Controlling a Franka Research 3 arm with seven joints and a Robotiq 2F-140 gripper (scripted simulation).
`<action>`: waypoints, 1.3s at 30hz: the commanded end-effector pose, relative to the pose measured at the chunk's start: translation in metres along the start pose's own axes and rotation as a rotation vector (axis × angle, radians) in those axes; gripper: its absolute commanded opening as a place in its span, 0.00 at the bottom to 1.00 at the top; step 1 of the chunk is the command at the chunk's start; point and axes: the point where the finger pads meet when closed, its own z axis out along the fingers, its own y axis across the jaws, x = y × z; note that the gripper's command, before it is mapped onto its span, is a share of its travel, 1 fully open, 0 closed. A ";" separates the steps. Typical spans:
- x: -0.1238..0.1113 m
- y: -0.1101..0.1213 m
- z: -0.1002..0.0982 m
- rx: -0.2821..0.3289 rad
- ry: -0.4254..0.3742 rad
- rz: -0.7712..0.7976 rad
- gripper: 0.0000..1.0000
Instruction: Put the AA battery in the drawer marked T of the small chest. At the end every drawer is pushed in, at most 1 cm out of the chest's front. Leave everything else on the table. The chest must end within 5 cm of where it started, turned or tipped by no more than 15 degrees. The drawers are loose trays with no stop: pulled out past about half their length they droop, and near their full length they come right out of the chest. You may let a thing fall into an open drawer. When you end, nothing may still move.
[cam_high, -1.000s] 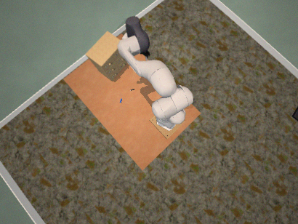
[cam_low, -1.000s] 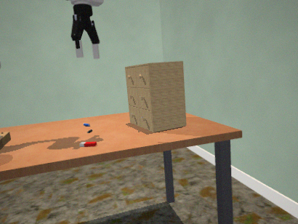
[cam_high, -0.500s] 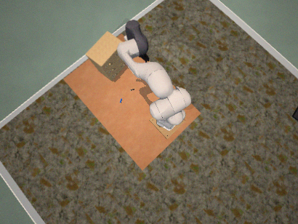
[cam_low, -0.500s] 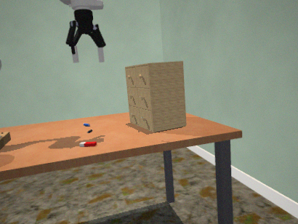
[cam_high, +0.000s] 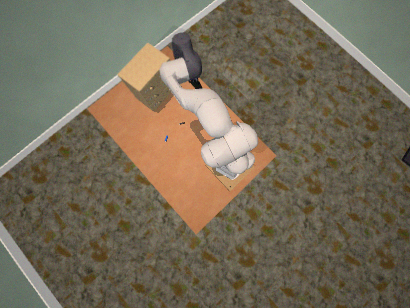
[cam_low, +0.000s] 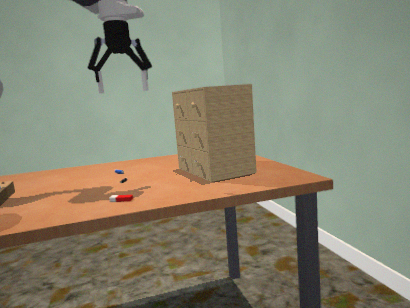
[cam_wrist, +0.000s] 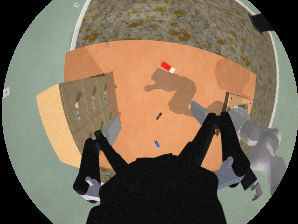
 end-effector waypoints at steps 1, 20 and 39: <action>-0.001 -0.003 0.003 -0.011 0.009 0.257 1.00; -0.010 -0.008 0.028 -0.008 0.011 0.782 1.00; -0.016 -0.012 0.048 -0.006 0.012 1.197 1.00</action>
